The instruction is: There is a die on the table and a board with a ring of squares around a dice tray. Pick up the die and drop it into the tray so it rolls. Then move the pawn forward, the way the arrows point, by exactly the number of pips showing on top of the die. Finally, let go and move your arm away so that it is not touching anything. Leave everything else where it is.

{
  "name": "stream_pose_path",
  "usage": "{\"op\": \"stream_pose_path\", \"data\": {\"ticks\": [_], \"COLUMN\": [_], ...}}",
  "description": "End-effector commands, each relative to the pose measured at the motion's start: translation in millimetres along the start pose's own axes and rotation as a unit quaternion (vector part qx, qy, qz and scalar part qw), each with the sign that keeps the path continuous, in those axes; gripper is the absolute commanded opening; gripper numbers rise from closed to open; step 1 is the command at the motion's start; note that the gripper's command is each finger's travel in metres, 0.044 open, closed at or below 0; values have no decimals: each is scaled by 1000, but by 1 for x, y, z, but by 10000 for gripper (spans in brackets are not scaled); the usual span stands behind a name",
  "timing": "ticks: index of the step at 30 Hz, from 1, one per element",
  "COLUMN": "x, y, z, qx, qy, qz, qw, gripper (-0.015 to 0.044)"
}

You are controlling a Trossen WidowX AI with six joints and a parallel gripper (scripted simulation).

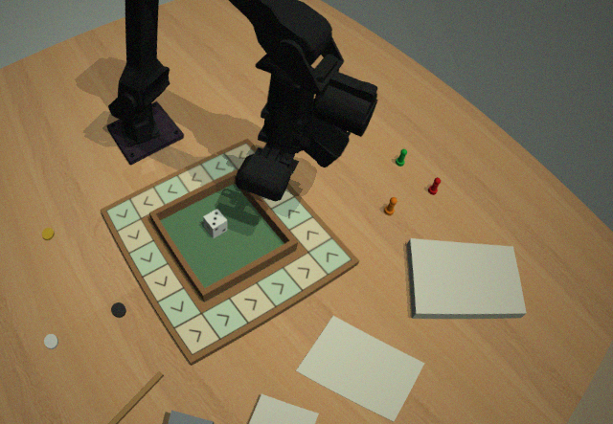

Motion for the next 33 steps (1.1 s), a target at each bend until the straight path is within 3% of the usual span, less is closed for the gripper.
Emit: {"op": "stream_pose_path", "data": {"ticks": [1,18,33], "x": [-3,5,32], "y": [0,-1,-2], "z": [-22,-106,-88], "qx": [-2,-2,-2], "qy": [-10,-9,-9], "qz": [-3,-3,-2], "qw": [1000,1000,1000], "gripper": [0,0,0]}}
Point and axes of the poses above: the point midway between the two fingers, 35 mm back from their tips, its own z axis out along the fingers, its own y axis across the jaws, x = y × z, the point moved 7 cm from there along -z, back along the fingers, and after that the axes turned 9 degrees about z, right-handed, at the moved point
